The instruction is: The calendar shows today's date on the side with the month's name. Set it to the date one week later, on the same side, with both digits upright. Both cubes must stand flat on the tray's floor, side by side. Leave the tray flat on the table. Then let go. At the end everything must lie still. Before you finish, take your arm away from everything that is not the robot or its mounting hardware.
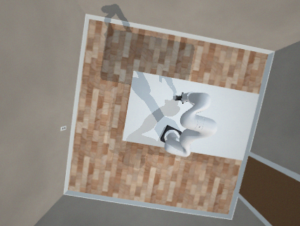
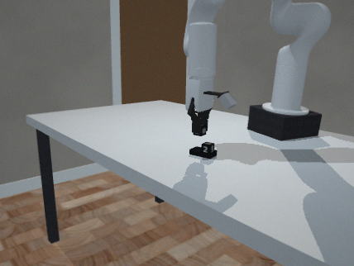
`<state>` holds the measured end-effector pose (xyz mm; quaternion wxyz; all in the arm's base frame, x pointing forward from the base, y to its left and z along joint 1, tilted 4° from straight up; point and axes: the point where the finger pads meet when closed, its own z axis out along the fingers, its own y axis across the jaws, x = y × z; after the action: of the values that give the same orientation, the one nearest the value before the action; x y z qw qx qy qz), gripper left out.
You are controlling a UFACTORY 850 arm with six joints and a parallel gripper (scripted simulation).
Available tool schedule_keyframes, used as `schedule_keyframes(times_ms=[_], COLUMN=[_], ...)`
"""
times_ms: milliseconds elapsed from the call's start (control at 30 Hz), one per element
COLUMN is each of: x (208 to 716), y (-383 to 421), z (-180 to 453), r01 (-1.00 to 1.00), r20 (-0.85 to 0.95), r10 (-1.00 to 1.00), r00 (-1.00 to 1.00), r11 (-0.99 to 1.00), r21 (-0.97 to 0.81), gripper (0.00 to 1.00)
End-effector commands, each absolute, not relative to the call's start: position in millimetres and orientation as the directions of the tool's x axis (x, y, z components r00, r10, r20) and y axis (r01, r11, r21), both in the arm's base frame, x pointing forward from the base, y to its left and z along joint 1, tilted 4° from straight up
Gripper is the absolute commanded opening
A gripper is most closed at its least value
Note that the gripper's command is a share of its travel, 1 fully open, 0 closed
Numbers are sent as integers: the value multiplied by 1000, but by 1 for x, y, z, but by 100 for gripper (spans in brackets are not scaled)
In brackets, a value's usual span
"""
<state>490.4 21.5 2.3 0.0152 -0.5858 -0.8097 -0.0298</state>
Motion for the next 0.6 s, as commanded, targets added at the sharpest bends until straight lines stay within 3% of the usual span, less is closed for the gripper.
schedule_keyframes(times_ms=[0, 567], x=[492, 492], y=[22, 23], z=[-2, -16], r01=[949, 949], r20=[61, 61], r10=[948, 948], r00=[-314, -314], r11=[312, 312], r21=[35, 35], gripper=[29, 29])
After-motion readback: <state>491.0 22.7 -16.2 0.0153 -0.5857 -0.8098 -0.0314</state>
